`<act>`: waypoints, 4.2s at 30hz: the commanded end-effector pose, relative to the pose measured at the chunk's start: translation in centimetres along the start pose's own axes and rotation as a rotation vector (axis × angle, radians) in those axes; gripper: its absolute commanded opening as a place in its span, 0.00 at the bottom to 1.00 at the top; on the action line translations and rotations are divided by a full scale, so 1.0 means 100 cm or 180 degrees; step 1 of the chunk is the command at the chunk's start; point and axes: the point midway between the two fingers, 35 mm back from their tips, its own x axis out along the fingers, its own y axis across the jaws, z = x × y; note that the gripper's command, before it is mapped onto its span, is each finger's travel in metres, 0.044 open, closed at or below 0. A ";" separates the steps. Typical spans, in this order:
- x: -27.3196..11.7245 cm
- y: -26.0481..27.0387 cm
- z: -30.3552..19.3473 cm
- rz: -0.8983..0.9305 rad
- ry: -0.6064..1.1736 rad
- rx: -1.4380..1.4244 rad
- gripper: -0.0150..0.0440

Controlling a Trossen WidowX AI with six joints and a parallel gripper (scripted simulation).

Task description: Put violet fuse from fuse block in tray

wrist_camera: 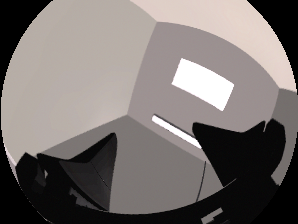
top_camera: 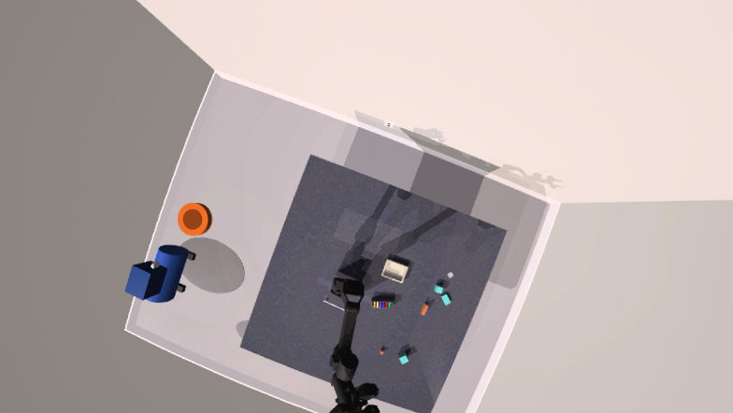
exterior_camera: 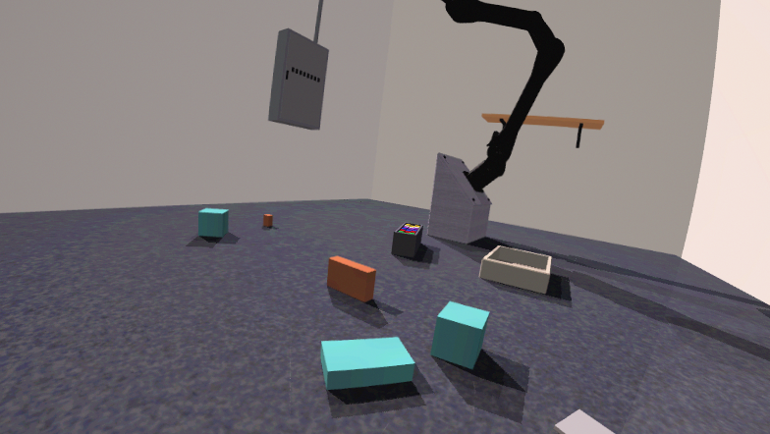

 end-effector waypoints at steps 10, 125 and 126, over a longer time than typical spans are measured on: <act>-0.005 0.115 -0.016 0.0901 0.0560 0.1128 0.49; -0.531 0.440 0.144 0.3435 0.8384 0.2893 0.36; -0.531 0.440 0.144 0.3435 0.8384 0.2893 0.36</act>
